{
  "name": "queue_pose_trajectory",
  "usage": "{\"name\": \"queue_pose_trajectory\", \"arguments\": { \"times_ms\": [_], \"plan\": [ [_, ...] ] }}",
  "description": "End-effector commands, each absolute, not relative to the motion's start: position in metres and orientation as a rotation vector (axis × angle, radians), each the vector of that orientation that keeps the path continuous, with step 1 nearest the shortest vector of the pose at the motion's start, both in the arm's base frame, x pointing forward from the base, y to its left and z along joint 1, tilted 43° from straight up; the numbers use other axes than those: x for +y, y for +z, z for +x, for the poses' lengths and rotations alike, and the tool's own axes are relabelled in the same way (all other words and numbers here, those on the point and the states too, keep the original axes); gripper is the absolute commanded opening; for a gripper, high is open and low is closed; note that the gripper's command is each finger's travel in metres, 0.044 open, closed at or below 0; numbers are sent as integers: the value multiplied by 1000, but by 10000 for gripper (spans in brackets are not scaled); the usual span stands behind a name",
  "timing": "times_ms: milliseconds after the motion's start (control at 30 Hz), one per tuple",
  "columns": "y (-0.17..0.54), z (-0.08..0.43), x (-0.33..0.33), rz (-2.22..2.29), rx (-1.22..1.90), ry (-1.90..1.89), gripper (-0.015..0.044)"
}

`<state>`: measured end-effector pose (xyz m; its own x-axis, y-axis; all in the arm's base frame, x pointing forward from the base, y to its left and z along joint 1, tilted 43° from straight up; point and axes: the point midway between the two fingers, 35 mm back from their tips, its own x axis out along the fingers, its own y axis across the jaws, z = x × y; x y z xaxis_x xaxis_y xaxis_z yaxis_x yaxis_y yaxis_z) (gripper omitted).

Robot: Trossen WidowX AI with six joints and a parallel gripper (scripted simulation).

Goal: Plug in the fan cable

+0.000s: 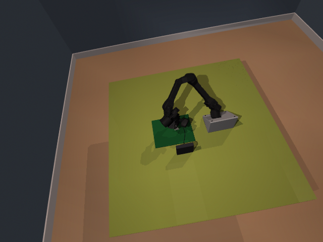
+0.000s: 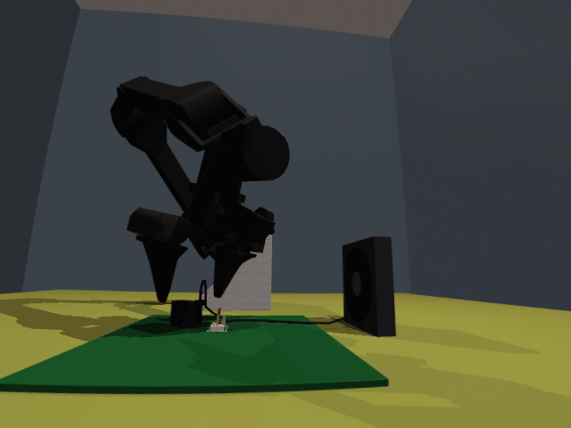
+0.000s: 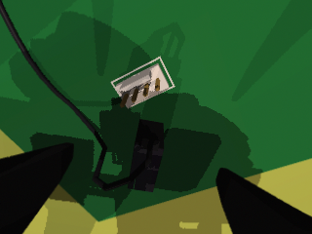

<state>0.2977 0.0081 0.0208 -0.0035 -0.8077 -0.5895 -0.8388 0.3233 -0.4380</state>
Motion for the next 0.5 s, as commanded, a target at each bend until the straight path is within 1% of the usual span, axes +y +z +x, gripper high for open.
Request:
{"name": "queue_pose_trajectory", "arguments": {
  "times_ms": [0, 267, 467],
  "plan": [
    [16, 298, 3, -1478, 1792, 50, 440],
    [10, 298, -3, -1478, 1793, 49, 440],
    [11, 299, -1, -1471, 1793, 47, 282]
  ]
}}
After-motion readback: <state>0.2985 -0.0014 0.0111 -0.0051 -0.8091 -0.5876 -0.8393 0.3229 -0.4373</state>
